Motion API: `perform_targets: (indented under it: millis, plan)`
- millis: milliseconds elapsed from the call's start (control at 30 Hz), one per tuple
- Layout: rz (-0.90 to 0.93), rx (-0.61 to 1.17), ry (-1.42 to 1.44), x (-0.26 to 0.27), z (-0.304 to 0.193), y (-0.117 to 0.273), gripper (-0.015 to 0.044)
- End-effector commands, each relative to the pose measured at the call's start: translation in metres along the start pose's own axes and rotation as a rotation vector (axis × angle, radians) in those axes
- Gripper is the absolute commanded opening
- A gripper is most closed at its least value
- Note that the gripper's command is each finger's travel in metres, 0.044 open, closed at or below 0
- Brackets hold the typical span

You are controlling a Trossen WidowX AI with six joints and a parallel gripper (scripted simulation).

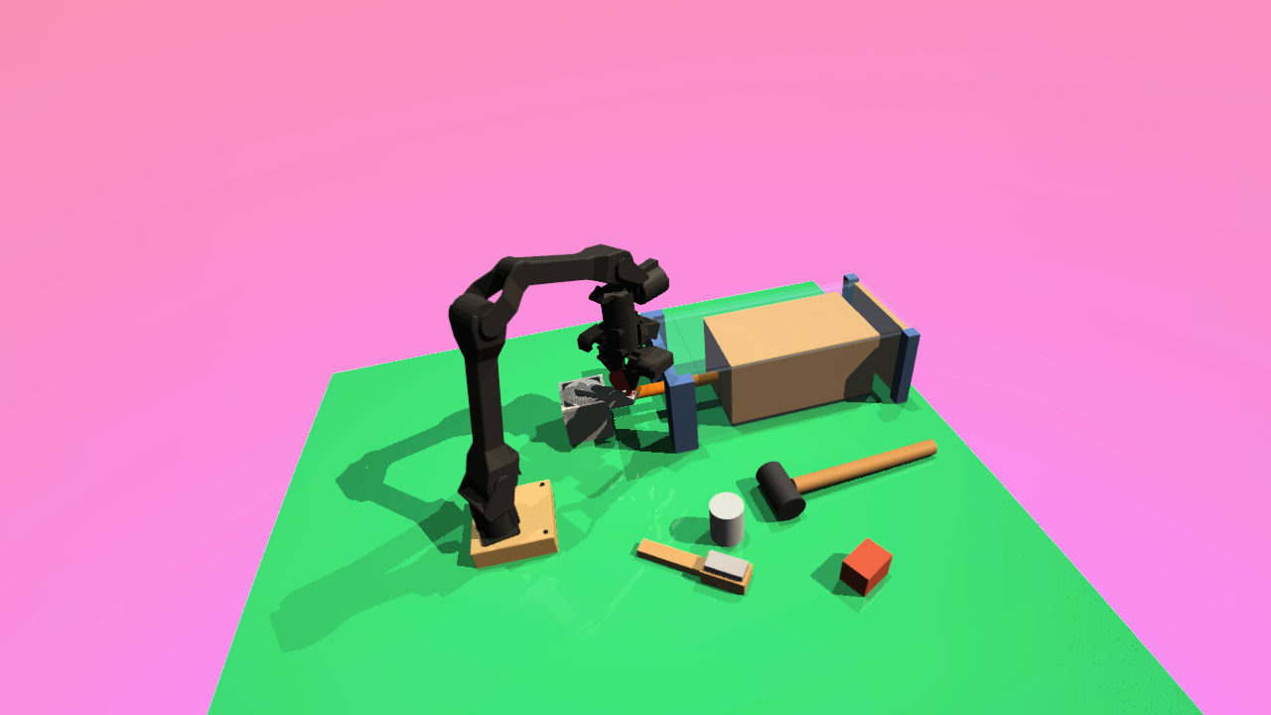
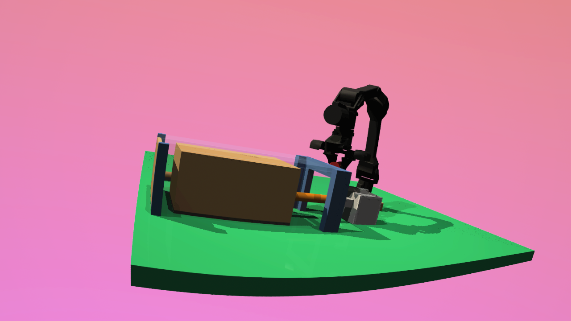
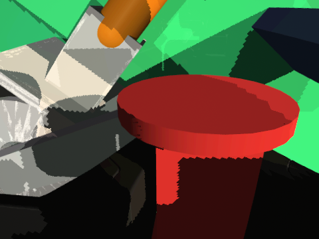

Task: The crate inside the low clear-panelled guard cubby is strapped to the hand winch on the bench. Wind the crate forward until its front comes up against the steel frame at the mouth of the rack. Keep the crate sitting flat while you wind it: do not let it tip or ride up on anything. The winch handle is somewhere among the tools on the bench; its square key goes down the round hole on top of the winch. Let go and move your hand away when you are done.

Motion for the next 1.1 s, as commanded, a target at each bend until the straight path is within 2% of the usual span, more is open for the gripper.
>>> perform_targets:
  millis: [0, 1067]
  plan:
    - [0.010, -0.019, 0.009, 0.007, 0.013, -0.002, 0.0000]
    - [0.013, -0.022, 0.009, 0.042, 0.048, 0.000, 0.0000]
Point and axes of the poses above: the point midway between the two fingers, 35 mm back from their tips, its own y axis back along the fingers, its own x axis across the jaws, z = x × y, the point moved 9 cm from there along y, back along the fingers, and after that the axes turned 1 degree about y, right-handed, at the moved point
